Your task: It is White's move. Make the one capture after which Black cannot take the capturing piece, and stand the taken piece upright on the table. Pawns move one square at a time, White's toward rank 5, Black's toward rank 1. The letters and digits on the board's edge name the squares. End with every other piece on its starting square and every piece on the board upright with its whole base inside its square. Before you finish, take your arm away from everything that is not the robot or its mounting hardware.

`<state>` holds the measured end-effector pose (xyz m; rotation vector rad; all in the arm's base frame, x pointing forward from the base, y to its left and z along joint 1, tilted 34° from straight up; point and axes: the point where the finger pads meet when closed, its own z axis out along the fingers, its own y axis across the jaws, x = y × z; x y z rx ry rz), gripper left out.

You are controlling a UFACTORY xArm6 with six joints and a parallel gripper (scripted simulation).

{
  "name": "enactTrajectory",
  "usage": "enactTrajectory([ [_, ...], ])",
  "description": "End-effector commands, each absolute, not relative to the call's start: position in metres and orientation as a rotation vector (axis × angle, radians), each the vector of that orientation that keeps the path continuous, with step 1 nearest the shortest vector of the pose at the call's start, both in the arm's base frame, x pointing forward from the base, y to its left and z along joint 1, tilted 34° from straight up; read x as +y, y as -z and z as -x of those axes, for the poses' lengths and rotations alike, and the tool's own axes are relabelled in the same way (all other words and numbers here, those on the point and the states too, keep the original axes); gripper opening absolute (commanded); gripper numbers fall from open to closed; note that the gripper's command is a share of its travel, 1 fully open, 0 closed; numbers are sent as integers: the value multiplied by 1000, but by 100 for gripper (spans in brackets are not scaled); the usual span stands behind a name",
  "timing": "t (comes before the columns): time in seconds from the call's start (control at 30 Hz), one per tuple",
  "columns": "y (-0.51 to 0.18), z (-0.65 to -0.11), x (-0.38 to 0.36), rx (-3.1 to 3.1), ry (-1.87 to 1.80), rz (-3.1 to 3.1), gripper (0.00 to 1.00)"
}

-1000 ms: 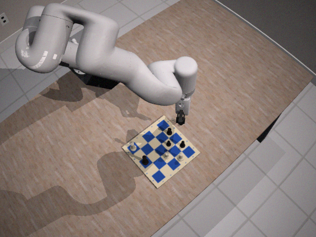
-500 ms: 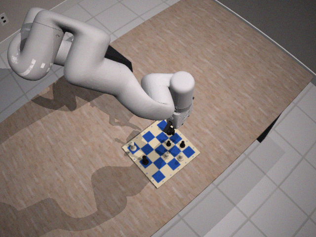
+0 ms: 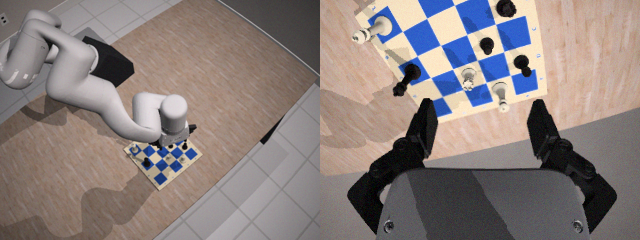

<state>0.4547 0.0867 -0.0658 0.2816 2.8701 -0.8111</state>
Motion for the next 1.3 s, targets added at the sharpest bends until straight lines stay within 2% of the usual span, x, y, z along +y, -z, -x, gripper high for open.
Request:
enactTrajectory([
  [0.0, 53, -466, 72, 2732, 742, -654, 100],
  [0.27, 51, -468, 70, 2563, 665, -1022, 100],
  [0.3, 51, -468, 70, 2538, 655, -1064, 37],
  [0.8, 51, -468, 70, 2090, 492, -1598, 37],
  [1.27, 51, -468, 70, 2090, 492, -1598, 37],
])
